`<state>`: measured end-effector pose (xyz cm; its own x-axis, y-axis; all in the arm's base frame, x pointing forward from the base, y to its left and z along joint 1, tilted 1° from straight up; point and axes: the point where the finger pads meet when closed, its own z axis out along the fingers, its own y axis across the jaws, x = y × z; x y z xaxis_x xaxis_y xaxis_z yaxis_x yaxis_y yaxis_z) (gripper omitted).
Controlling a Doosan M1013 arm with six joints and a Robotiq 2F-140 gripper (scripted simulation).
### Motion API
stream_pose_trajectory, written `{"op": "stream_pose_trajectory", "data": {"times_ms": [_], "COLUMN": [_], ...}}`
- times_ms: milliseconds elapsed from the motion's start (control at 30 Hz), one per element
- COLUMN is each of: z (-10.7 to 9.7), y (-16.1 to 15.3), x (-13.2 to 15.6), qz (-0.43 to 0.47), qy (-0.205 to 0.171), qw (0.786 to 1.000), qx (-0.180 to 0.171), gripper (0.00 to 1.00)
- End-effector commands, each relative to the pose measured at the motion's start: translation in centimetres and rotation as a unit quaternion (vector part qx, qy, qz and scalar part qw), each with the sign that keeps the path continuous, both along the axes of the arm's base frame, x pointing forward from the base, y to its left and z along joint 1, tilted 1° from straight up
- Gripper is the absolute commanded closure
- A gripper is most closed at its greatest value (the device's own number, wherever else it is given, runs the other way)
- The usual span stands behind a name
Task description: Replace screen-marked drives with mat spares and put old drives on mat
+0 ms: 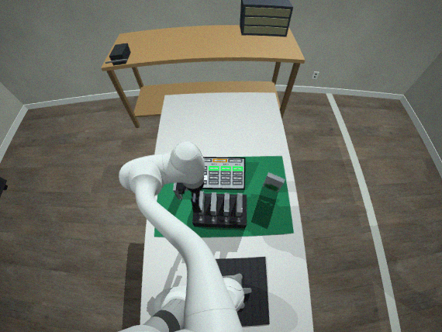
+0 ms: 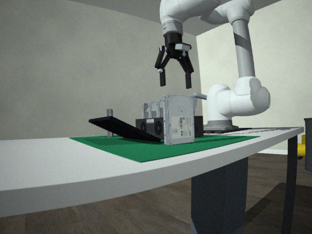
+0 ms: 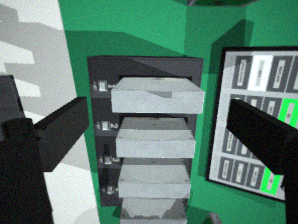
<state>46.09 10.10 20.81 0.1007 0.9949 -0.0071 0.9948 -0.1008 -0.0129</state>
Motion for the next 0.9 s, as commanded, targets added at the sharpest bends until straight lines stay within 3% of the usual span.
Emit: {"op": "stream_pose_trajectory", "data": {"times_ms": [0,867], "z": [-0.2,-1.2], "y": [0.0,-0.1], "x": [0.0,0.1], "qz": [0.000,0.000], "qy": [0.000,0.000], "qw": [1.000,1.000], "qx": [0.000,0.000], "gripper": [0.11,0.11]}}
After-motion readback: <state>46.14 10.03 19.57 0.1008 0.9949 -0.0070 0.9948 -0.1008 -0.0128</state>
